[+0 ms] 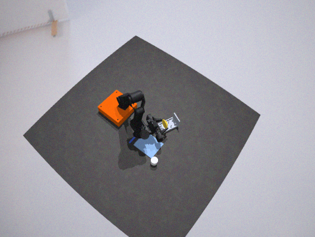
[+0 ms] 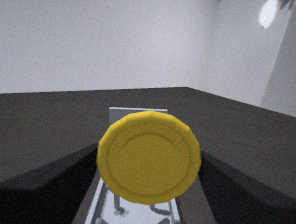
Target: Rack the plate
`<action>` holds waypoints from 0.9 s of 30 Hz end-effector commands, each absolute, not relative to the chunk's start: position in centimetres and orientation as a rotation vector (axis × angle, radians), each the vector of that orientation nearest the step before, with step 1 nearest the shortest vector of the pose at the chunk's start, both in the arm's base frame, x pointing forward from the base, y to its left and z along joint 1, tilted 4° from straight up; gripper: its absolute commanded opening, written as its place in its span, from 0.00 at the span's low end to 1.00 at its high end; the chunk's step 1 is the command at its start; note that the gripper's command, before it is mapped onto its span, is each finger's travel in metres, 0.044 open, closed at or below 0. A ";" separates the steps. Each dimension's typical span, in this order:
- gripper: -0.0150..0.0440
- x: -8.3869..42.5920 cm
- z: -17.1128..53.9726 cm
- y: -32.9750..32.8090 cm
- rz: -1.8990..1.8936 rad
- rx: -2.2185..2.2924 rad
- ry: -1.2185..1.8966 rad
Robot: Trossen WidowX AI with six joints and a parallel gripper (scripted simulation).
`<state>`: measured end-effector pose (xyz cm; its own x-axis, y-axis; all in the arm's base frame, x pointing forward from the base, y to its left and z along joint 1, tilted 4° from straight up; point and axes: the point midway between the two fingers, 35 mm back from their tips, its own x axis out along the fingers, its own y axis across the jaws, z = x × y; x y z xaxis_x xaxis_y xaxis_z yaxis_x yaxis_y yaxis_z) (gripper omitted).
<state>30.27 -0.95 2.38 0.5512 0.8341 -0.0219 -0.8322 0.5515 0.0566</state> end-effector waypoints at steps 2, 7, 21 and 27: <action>0.25 30.1 1.8 -0.5 0.984 0.062 0.063; 0.25 30.1 1.6 -0.1 0.985 0.071 0.068; 0.25 29.9 -0.4 0.5 0.989 0.080 0.077; 0.25 29.8 0.0 0.5 0.992 0.090 0.080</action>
